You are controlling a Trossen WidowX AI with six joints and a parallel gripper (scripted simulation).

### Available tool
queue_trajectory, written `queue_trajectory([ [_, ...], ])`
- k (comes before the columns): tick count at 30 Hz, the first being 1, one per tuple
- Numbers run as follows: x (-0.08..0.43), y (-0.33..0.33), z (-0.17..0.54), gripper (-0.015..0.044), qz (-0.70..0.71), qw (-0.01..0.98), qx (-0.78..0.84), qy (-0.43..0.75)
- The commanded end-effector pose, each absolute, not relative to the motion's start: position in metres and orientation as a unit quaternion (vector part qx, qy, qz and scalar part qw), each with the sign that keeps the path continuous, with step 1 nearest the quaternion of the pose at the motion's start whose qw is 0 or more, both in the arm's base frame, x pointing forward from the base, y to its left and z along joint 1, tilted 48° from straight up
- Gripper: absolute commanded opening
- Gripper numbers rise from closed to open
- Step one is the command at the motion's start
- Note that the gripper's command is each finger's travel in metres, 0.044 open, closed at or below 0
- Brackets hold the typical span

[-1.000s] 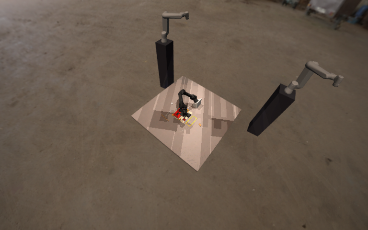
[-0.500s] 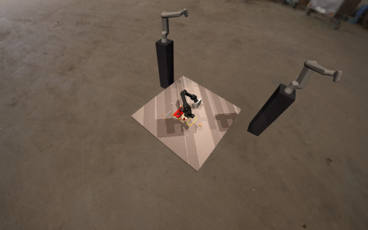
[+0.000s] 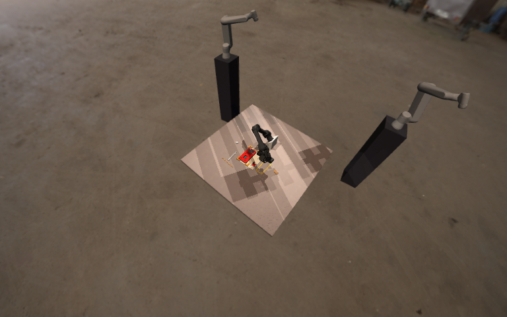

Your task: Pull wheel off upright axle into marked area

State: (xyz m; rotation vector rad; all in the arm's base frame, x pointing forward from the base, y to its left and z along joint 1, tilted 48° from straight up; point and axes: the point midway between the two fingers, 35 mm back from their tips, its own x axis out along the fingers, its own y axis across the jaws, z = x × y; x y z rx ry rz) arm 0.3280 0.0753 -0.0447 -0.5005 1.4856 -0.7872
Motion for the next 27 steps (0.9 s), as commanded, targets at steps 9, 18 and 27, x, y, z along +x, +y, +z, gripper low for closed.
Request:
queue_trajectory([
  [9, 0.323, 0.061, -0.062, 0.0000, -0.348, 0.637, -0.219, 0.653],
  [18, 0.321, 0.026, -0.095, 0.0000, -0.347, 0.637, -0.219, 0.652],
  [27, 0.315, -0.001, -0.118, 0.0000, -0.349, 0.636, -0.220, 0.652],
])
